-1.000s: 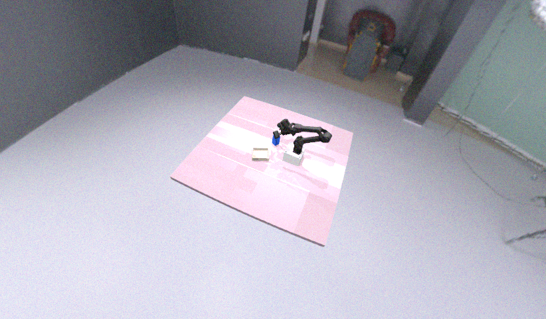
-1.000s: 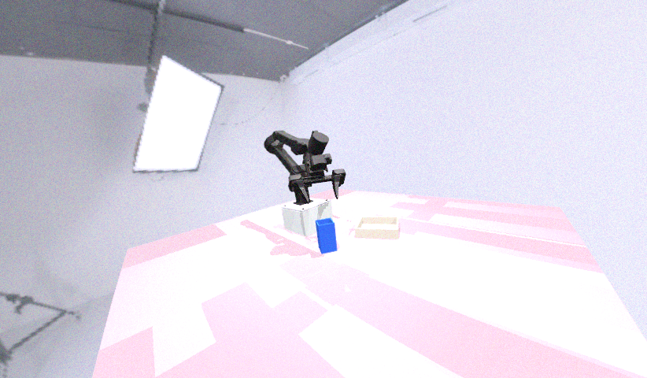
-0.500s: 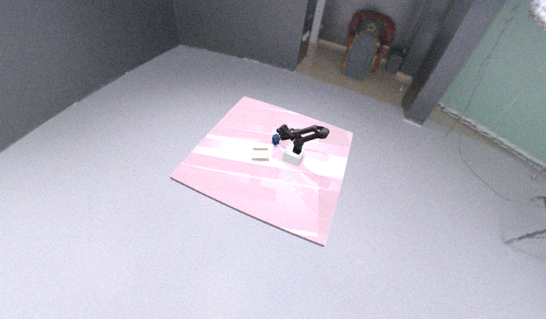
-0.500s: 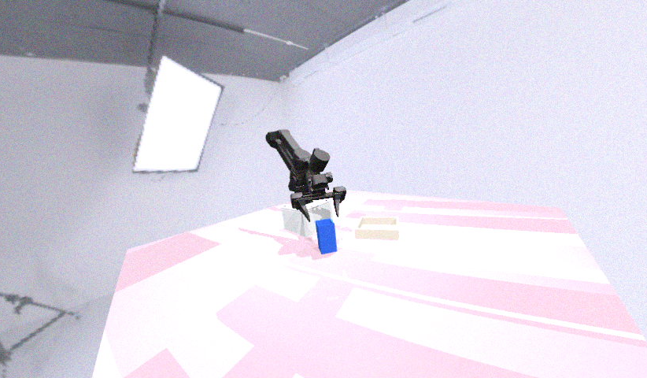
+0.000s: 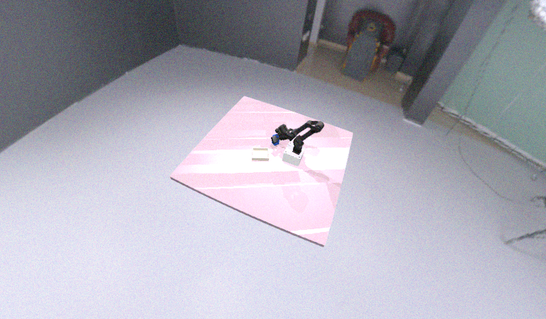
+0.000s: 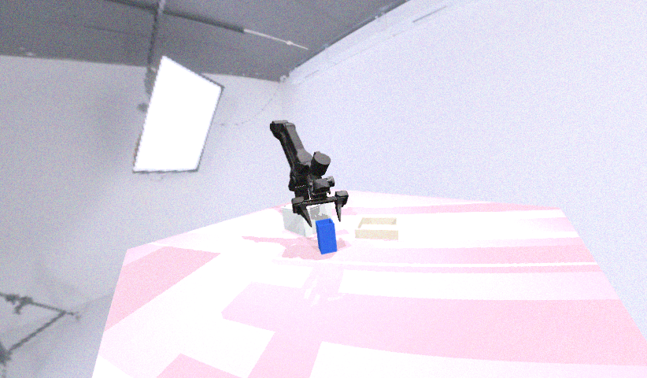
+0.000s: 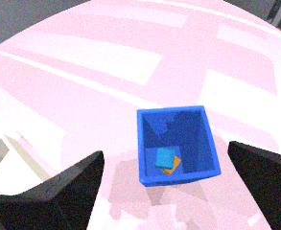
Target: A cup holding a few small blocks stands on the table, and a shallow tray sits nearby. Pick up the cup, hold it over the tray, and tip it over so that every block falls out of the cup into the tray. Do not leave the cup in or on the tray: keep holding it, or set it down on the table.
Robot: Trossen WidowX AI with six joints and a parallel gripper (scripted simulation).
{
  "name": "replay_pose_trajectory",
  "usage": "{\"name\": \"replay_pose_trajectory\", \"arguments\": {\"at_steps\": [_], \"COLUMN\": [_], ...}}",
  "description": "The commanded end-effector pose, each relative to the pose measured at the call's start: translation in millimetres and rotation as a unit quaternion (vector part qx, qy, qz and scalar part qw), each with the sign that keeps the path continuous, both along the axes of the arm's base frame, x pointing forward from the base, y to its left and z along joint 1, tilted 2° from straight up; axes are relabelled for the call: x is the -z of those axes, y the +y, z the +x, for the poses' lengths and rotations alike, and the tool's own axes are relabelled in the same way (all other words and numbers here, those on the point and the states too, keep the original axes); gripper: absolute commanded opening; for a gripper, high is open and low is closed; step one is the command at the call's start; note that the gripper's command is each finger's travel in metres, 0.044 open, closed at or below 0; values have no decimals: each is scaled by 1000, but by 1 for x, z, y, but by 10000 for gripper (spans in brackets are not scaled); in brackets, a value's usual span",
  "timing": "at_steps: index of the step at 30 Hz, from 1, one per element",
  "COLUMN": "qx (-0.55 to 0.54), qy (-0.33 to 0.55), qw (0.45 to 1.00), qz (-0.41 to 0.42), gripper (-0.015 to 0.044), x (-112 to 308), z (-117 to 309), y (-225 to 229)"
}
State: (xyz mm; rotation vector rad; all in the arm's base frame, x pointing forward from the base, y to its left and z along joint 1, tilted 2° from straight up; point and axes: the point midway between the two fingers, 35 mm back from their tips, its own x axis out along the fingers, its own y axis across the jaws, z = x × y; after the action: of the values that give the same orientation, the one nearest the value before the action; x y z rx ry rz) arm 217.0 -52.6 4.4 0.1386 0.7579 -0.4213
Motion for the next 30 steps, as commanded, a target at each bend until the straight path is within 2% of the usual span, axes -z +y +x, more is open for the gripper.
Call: {"name": "replay_pose_trajectory", "arguments": {"at_steps": [1,30], "qx": [-2,-2], "qy": [3,3], "qw": [1000,1000], "qz": [0,-1], "gripper": [440,440], "x": [6,39], "z": [3,27], "y": [-2,-16]}}
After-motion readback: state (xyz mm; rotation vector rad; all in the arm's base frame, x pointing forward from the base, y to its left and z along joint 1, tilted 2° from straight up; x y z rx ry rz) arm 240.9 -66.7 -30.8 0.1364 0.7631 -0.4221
